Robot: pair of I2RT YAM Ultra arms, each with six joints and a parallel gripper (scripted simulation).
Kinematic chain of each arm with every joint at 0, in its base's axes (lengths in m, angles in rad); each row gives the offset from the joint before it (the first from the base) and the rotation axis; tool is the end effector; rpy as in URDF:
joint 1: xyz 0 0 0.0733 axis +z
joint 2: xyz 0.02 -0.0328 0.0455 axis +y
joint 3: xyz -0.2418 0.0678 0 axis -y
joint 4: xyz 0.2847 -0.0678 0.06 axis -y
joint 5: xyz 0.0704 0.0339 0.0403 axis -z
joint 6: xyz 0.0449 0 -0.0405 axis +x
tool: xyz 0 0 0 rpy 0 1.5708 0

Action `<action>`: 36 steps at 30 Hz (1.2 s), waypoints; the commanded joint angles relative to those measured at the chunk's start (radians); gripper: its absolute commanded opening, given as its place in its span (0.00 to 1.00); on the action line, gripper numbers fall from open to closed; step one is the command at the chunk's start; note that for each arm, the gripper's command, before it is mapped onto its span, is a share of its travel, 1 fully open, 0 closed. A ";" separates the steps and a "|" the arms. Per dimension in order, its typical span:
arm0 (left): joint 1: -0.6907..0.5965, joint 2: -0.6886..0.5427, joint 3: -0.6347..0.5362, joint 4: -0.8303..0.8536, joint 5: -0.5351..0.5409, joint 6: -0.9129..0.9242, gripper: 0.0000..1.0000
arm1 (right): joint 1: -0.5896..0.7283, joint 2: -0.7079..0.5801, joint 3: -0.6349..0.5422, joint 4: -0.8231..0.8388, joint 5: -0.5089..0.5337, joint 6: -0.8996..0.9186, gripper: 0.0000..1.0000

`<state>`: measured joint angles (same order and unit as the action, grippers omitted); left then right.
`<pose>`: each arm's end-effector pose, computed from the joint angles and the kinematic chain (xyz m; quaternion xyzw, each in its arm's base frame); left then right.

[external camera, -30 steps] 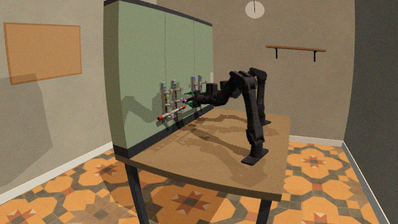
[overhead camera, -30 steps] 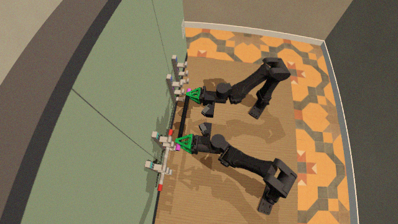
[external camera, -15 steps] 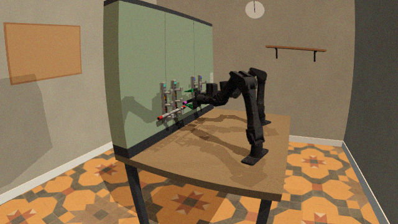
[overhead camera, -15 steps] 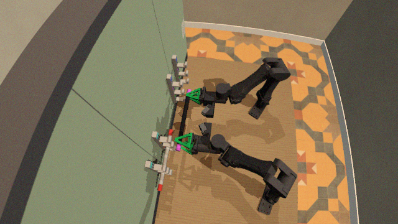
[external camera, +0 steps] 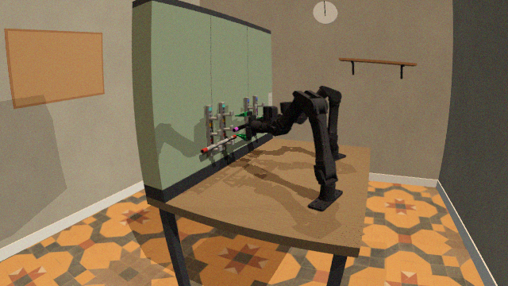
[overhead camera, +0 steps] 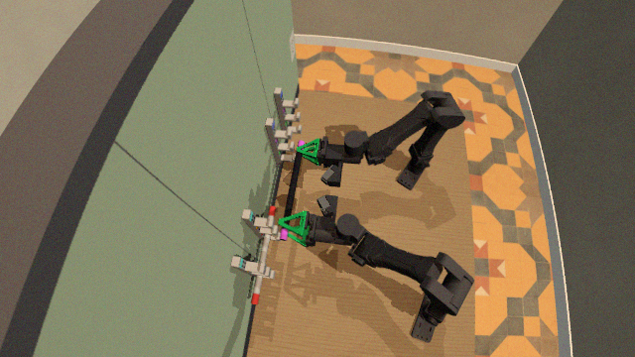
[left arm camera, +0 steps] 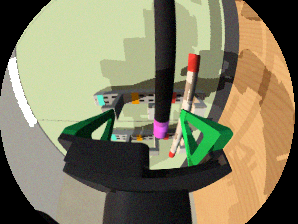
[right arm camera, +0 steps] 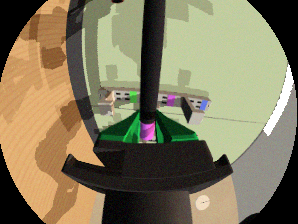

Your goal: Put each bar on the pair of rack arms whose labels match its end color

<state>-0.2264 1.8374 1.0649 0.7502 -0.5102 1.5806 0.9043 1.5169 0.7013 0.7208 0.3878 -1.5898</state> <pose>0.4330 -0.0761 0.1937 0.4342 0.5667 0.5645 0.4143 0.2333 0.2710 0.1833 -0.6470 0.3538 -0.3561 0.5739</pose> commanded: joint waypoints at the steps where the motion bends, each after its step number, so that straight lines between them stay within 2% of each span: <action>1: -0.003 -0.005 -0.002 0.019 -0.004 -0.010 1.00 | 0.004 -0.040 0.047 0.006 0.005 0.019 0.00; 26: -0.003 -0.005 -0.002 0.019 -0.004 -0.010 1.00 | 0.012 -0.055 0.054 -0.016 0.012 0.020 0.00; 36: -0.027 -0.055 -0.068 0.035 -0.027 -0.011 1.00 | 0.017 -0.055 0.050 -0.013 0.018 0.020 0.00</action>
<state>-0.2375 1.8294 1.0092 0.7605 -0.5213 1.5806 0.9115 1.5005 0.7204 0.6827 0.3965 -1.5898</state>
